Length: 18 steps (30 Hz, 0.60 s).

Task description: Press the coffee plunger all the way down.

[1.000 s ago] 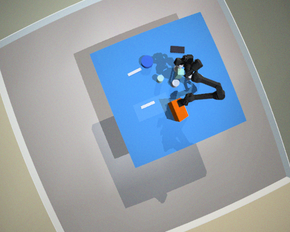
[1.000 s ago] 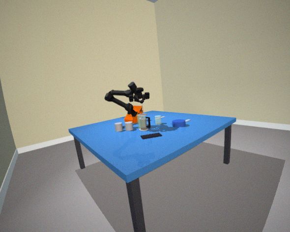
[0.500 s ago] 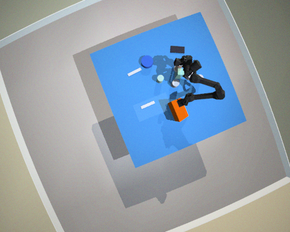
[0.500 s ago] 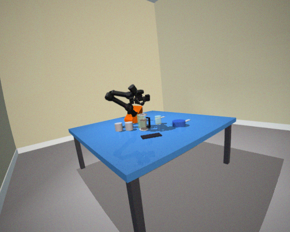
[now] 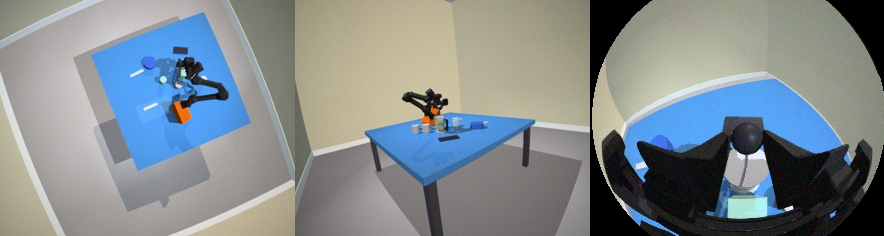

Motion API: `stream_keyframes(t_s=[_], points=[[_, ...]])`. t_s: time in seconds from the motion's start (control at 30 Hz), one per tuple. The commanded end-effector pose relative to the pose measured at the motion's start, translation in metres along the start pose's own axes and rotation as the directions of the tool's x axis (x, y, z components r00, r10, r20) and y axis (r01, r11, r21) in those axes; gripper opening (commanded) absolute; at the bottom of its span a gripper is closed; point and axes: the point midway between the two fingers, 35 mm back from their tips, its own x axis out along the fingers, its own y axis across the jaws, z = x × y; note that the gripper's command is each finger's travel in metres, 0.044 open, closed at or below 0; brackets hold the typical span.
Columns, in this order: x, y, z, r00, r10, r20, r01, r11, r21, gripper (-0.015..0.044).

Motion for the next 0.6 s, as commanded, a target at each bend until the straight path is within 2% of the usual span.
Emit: stream_keyframes(t_s=[0.0, 0.57], points=[[0.008, -0.001, -0.028, 0.998, -0.022, -0.06, 0.019, 0.998, -0.057, 0.0121], [0.023, -0.001, -0.03, 0.998, -0.025, -0.057, 0.022, 0.998, -0.058, 0.0121]])
